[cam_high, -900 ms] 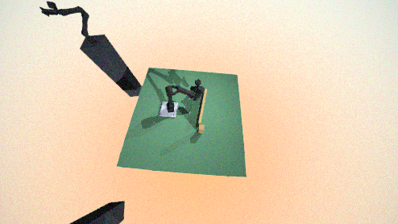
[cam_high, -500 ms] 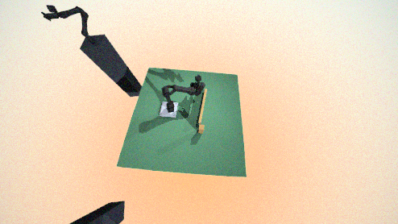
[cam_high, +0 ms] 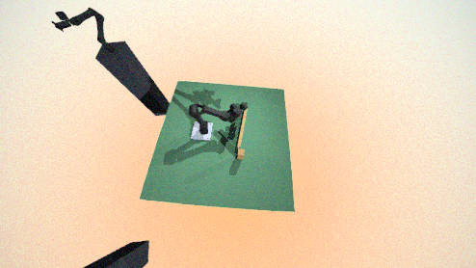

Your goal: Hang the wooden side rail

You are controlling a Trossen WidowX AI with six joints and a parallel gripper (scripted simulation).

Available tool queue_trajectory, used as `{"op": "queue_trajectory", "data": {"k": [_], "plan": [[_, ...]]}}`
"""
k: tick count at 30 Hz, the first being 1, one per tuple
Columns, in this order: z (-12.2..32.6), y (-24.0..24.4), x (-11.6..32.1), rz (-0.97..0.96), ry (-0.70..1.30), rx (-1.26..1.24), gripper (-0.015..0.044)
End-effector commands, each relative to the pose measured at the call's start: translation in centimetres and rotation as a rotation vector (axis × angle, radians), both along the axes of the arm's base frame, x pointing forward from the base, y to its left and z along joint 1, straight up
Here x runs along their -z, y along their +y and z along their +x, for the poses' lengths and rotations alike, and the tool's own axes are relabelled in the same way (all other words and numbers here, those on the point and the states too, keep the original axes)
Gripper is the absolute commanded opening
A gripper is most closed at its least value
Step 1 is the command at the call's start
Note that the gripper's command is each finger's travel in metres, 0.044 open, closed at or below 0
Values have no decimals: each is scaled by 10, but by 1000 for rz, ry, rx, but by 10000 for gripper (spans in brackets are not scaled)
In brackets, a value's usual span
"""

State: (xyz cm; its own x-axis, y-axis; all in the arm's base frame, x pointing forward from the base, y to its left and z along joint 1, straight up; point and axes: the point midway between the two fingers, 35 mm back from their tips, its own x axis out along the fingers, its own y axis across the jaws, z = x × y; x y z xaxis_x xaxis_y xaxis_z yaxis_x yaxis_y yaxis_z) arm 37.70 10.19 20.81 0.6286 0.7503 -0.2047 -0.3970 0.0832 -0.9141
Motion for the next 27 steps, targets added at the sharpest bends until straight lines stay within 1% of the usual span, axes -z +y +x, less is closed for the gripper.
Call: {"op": "queue_trajectory", "data": {"k": [1, 8, 14, 20, 26, 27], "plan": [[-5, -74, 25, 211, 233, 441, 440], [-26, -141, 49, 477, 362, 831, 440], [-57, -195, 69, 761, 398, 1152, 440], [-100, -242, 88, 1087, 349, 1440, 440], [-154, -278, 107, 1448, 201, 1674, 440], [-158, -280, 108, 1475, 186, 1688, 440]]}}
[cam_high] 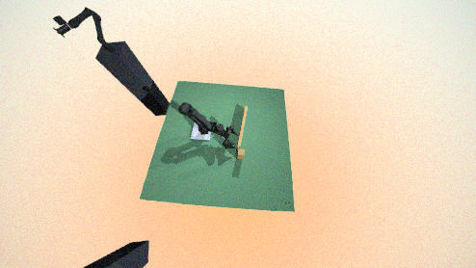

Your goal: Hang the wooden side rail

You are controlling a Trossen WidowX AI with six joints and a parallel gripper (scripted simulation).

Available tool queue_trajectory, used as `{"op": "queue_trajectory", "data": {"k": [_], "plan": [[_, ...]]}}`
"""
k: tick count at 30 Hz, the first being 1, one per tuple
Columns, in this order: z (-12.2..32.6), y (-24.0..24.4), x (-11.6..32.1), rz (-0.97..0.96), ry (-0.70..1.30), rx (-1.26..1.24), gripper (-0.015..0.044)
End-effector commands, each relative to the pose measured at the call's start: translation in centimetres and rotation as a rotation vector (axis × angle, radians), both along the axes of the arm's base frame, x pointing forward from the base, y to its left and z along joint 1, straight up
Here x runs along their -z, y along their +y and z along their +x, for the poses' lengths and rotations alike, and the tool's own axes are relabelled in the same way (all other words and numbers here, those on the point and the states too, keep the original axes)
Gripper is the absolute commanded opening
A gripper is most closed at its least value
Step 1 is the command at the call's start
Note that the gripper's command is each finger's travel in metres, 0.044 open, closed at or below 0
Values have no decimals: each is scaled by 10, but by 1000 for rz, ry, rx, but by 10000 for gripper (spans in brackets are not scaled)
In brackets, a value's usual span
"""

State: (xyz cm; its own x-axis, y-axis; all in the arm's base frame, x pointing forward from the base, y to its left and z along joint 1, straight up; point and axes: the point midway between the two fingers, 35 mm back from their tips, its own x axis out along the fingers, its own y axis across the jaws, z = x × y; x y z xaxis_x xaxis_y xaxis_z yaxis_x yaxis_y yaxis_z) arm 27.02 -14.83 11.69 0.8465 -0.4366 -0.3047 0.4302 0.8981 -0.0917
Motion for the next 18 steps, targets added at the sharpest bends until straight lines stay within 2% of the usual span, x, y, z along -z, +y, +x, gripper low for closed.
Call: {"op": "queue_trajectory", "data": {"k": [1, 18], "plan": [[-55, -32, 18, 174, -136, 356, 440], [-56, -32, 19, 177, -139, 363, 440]]}}
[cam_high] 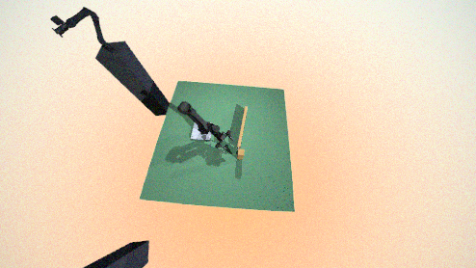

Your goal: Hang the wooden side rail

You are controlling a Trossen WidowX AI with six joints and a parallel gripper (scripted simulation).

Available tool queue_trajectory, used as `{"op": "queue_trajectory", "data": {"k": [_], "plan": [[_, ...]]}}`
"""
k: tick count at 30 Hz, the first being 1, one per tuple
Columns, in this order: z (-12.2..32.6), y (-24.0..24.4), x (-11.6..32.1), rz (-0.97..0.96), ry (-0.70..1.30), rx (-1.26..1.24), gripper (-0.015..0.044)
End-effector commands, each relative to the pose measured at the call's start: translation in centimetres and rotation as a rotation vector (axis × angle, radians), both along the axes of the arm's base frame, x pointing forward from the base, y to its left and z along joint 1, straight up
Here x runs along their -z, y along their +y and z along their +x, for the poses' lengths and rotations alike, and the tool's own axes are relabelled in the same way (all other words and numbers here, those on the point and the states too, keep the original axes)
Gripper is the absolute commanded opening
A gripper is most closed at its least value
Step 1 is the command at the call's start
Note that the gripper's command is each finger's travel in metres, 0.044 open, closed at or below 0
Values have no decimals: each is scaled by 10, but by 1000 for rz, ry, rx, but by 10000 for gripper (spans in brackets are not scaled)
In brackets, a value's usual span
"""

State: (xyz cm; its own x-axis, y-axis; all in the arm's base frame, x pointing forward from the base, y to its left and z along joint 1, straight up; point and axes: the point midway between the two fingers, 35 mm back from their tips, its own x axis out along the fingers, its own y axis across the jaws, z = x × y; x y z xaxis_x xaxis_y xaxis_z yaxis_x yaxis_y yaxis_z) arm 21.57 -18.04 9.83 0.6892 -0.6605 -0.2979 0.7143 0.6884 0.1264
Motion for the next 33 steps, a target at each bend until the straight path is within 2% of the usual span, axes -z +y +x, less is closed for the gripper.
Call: {"op": "queue_trajectory", "data": {"k": [1, 13, 22, 29, 33], "plan": [[-2, 0, 0, 2, -5, 8, 440], [2, -2, 0, 31, 0, 24, 440], [42, -4, -9, 297, 99, 276, 440], [63, 10, -37, 325, 164, 484, 440], [66, 14, -46, 311, 171, 522, 440]]}}
